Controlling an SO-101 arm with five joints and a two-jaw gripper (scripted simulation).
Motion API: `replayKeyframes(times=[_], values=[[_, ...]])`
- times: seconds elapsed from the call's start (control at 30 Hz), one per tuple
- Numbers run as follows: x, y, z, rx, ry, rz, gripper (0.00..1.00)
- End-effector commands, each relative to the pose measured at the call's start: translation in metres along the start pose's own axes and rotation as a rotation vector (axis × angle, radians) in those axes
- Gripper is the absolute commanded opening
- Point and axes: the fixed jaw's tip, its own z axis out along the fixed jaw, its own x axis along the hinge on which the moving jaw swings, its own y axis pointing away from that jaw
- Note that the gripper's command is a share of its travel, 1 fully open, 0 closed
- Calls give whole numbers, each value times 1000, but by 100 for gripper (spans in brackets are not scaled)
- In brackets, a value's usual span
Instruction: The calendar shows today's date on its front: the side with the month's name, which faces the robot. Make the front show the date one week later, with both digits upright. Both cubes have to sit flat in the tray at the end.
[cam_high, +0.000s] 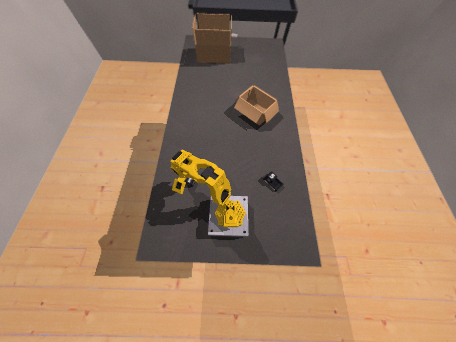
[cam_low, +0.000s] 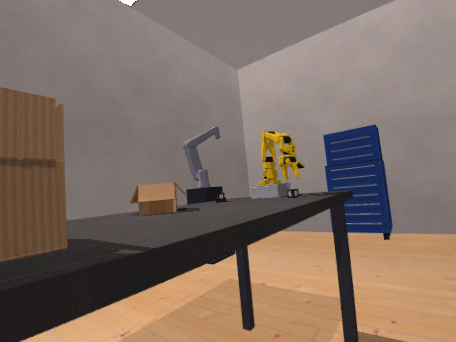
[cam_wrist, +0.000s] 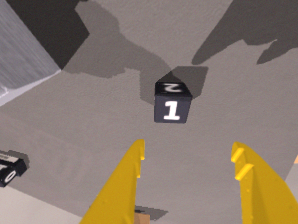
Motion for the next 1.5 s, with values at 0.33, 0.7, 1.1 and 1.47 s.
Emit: replayKeyframes(times=[0.33,0.7,1.1,1.47], values=[[-1,-5,-8,40,8,3,36],[3,-22,-48,266,60,3,35],[5,-29,-92,501,114,3,35],[6,-28,-94,510,117,8,35]])
